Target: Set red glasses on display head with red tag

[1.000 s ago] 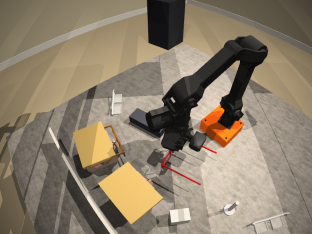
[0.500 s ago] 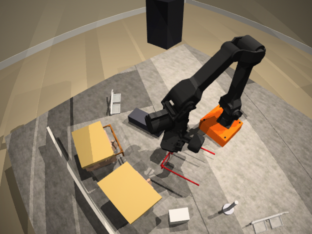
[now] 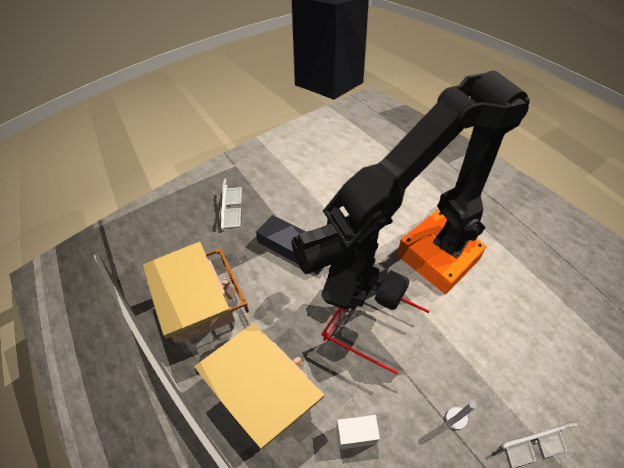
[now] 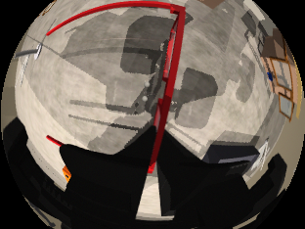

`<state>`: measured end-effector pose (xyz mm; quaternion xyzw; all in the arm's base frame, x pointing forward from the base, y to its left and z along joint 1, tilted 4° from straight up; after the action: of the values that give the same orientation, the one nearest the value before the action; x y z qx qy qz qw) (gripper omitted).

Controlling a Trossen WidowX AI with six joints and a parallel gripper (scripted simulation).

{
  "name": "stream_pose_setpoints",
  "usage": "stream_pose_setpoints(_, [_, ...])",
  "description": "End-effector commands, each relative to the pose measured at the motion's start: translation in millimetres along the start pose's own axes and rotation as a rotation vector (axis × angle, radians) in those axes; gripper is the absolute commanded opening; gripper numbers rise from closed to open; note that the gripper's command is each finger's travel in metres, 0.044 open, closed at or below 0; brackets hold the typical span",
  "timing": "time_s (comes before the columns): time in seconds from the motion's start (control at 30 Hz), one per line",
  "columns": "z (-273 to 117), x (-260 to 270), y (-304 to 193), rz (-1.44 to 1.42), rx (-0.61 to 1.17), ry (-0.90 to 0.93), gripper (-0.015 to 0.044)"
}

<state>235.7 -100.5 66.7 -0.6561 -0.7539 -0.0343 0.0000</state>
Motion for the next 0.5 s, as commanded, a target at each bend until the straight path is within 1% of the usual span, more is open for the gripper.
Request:
stream_pose_setpoints(0.0, [5.4, 1.5, -1.7, 0.005, 0.003, 0.006, 0.0])
stream_pose_setpoints(0.27, [10.9, 2.2, -2.7, 0.005, 0.003, 0.006, 0.0])
stream_pose_setpoints(0.4, [7.6, 0.9, -1.4, 0.0, 0.001, 0.001, 0.0105])
stream_pose_setpoints(0.47, [7.6, 0.9, -1.4, 0.0, 0.001, 0.001, 0.0107])
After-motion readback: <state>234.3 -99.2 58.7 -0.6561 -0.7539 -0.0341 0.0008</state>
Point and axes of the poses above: the point midway between the two fingers, 35 mm back from their tips, its own z axis out along the fingers, its own x axis across the jaws, y = z × x, the point moved 5 cm from there along -z, back along the fingers
